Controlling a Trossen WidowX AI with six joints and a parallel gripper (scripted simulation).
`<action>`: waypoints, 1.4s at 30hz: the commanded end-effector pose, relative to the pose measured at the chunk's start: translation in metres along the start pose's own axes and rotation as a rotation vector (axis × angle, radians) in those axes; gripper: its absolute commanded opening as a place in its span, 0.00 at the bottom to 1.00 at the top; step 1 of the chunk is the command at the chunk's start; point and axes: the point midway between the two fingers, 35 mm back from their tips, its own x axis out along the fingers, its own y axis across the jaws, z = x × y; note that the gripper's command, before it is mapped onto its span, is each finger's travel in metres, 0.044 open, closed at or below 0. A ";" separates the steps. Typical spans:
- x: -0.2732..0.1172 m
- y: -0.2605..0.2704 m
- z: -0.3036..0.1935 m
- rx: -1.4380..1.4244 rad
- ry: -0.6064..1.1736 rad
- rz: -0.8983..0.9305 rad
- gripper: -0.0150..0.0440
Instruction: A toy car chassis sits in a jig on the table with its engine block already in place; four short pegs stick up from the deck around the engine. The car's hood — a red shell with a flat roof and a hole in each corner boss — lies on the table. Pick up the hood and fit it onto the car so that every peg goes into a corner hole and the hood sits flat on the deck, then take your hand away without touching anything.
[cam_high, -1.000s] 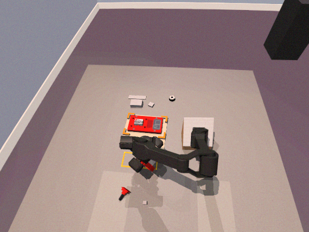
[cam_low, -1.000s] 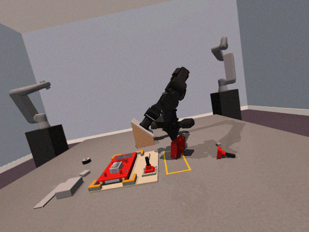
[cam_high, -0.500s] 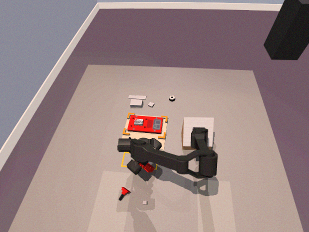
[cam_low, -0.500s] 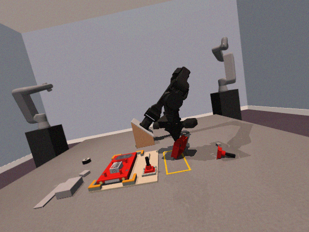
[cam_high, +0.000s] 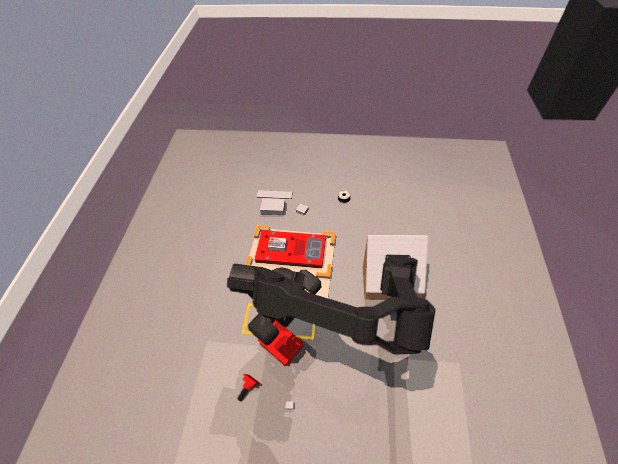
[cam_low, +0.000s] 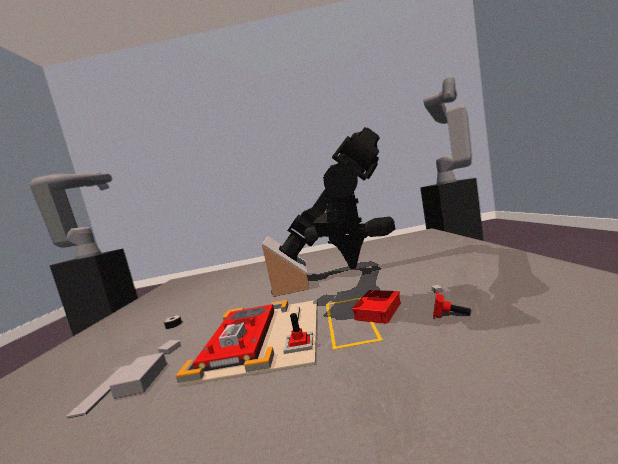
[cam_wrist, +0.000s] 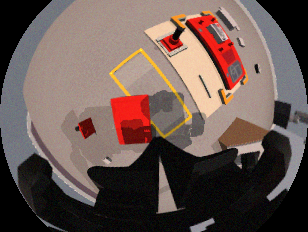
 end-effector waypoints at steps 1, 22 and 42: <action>-0.041 -0.002 -0.001 -0.002 -0.006 0.007 0.25; -0.035 -0.002 -0.001 0.001 -0.002 0.007 0.25; 0.010 0.040 0.002 -0.004 -0.006 0.012 0.83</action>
